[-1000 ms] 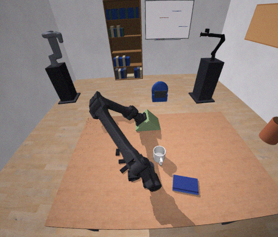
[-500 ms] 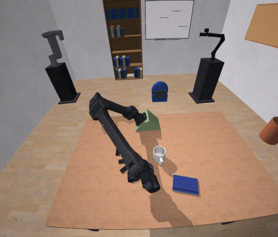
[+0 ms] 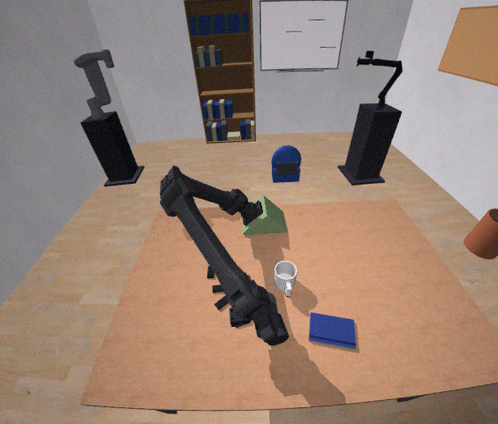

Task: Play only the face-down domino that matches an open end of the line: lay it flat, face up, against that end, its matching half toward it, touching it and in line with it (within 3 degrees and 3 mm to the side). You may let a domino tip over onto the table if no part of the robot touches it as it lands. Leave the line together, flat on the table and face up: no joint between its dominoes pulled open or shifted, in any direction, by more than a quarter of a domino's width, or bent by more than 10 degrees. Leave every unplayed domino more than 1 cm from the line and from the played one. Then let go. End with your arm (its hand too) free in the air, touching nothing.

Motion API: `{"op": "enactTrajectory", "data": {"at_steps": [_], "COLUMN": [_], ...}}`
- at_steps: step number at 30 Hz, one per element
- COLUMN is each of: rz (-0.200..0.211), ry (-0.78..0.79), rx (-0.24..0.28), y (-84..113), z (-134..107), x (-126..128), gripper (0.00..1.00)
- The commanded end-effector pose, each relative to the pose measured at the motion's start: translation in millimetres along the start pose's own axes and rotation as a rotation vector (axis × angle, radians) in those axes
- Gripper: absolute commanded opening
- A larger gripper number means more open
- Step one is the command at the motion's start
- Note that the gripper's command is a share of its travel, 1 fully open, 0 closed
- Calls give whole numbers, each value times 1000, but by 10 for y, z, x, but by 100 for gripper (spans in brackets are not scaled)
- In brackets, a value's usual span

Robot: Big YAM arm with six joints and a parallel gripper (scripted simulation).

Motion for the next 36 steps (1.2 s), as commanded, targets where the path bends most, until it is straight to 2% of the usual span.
{"op": "enactTrajectory", "data": {"at_steps": [1,10,11,27,28,36], "rz": [6,5,6,1,4,-1], "ry": [-3,-2,0,-6,2,-9], "rx": [-5,-6,-3,-5,-3,-5], "y": [-7,-24,24,-43,11,-46], "z": [28,32,-4,30,-14,30], "x": [38,41,24,39,22,36], "gripper": [44,44,44,44,44,44]}}
Point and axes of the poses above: the point where the finger pads meet when closed, its own y axis back along the fingers, its own x axis across the jaws, z = x × y, the point moved 1 cm from there along y, back along the fingers, and after that the axes turned 13 degrees about y, right-handed, at the moved point
